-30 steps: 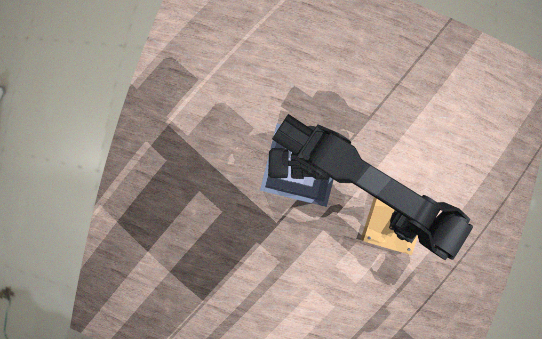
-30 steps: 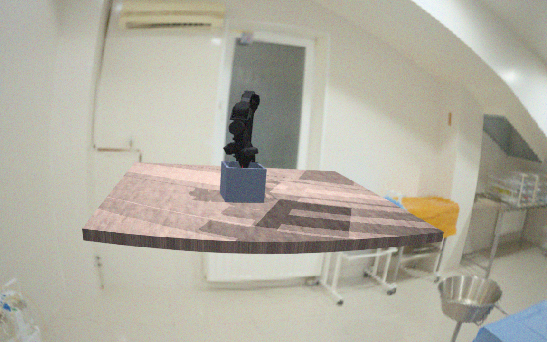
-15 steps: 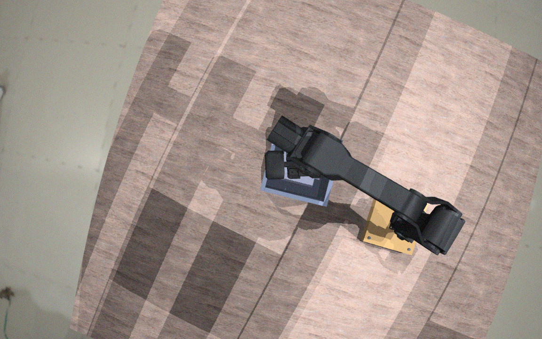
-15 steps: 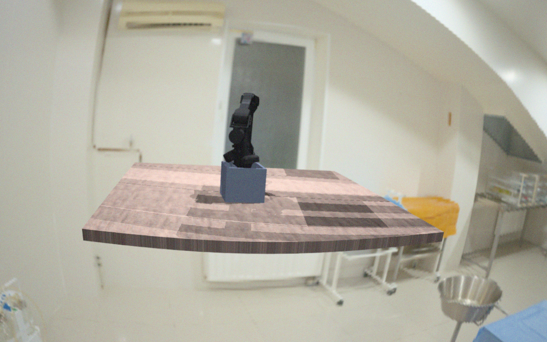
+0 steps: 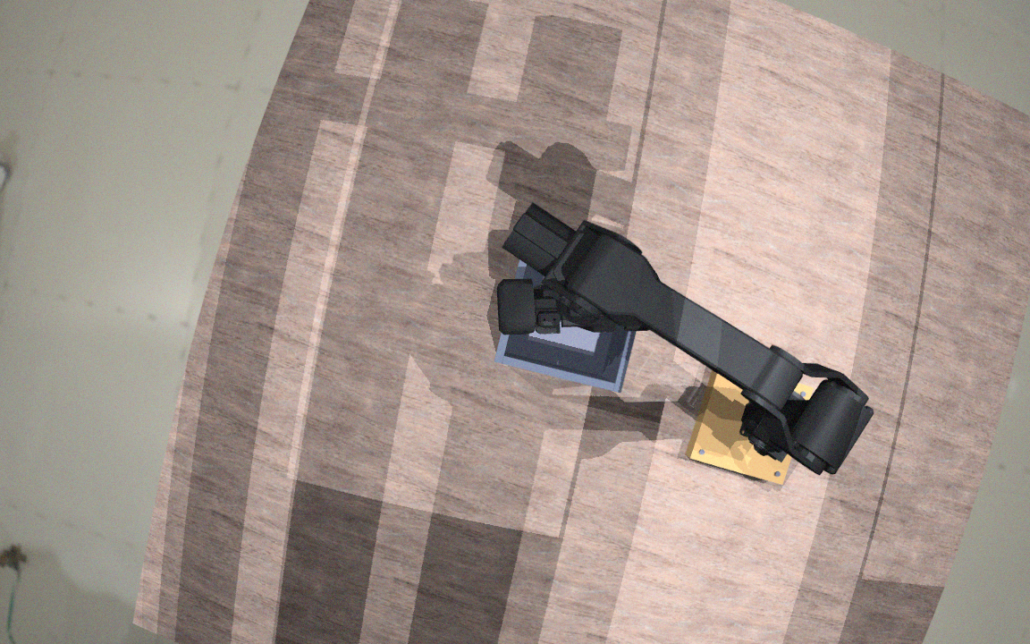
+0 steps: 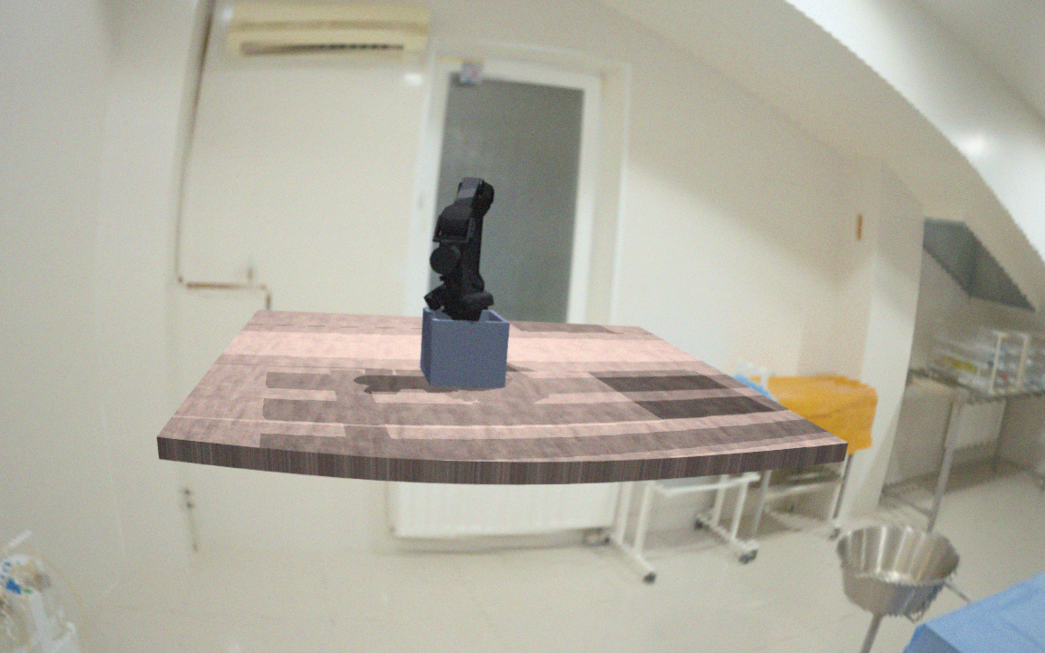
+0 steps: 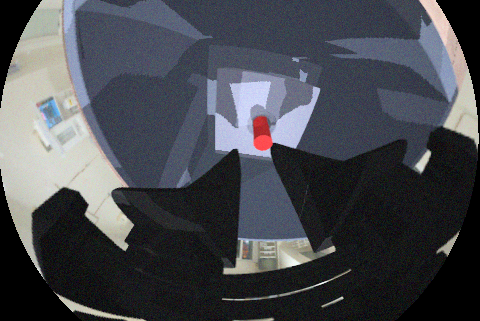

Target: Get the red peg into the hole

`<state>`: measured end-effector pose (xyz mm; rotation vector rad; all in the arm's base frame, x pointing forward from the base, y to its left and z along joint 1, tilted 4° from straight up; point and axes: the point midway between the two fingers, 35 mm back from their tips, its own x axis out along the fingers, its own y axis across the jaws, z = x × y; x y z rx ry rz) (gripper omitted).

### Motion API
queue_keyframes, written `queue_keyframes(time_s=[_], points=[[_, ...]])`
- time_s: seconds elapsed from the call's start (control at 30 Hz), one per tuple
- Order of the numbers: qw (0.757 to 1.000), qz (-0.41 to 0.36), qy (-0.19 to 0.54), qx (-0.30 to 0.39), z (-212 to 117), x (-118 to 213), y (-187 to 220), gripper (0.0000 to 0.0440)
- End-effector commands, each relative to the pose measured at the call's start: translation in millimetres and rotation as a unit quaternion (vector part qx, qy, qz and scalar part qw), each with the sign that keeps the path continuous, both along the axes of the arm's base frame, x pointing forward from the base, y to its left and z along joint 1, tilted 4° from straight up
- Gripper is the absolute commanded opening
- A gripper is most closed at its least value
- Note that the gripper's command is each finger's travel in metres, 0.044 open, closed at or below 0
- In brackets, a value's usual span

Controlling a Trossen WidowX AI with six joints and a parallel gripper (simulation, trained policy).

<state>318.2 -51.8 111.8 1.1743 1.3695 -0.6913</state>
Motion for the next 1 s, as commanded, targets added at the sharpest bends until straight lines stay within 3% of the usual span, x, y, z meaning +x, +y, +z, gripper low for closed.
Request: queue_keyframes(time_s=[0.0,0.97], points=[[1.0,0.004,-0.008,0.012,3,6,-1,0.0129],[0.99,0.027,-0.098,0.098,49,37,-8,0.0126]])
